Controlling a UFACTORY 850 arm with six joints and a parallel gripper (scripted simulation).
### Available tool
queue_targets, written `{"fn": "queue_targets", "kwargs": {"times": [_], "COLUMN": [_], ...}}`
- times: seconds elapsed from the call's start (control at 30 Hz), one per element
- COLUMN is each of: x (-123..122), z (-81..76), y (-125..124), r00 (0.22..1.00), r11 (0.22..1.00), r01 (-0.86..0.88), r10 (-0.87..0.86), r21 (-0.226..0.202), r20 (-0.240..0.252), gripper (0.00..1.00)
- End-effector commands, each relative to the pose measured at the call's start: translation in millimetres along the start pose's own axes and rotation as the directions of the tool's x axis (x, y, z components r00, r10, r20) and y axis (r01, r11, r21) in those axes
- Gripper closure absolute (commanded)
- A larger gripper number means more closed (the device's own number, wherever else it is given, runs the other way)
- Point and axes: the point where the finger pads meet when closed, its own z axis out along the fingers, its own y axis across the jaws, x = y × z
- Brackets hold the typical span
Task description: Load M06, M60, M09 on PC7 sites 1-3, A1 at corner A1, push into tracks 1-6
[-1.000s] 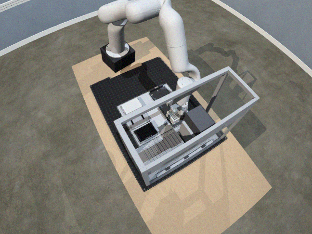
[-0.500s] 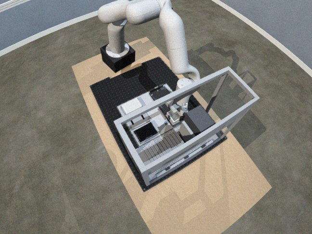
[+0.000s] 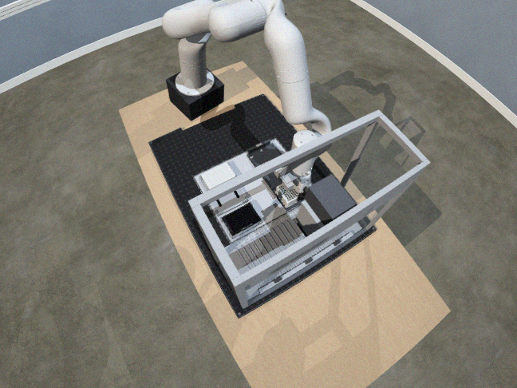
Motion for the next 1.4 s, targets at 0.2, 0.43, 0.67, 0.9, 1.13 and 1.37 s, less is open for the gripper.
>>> {"fn": "queue_targets", "kwargs": {"times": [0.2,0.43,0.67,0.9,1.13,1.37], "x": [-0.2,-0.2,-0.2,-0.2,-0.2,-0.2], "z": [-0.9,-0.5,-0.4,-0.5,-0.5,-0.5], "y": [-1.0,-1.0,-1.0,-1.0,-1.0,-1.0], "r00": [1.000,1.000,1.000,1.000,1.000,1.000], "r11": [1.000,1.000,1.000,1.000,1.000,1.000], "r01": [0.000,0.000,0.000,0.000,0.000,0.000], "r10": [0.000,0.000,0.000,0.000,0.000,0.000], "r21": [0.002,0.002,0.002,0.002,0.002,0.002], "r20": [0.000,0.000,0.000,0.000,0.000,0.000], "gripper": [1.00,0.00,0.00,0.00,0.00,0.00]}}
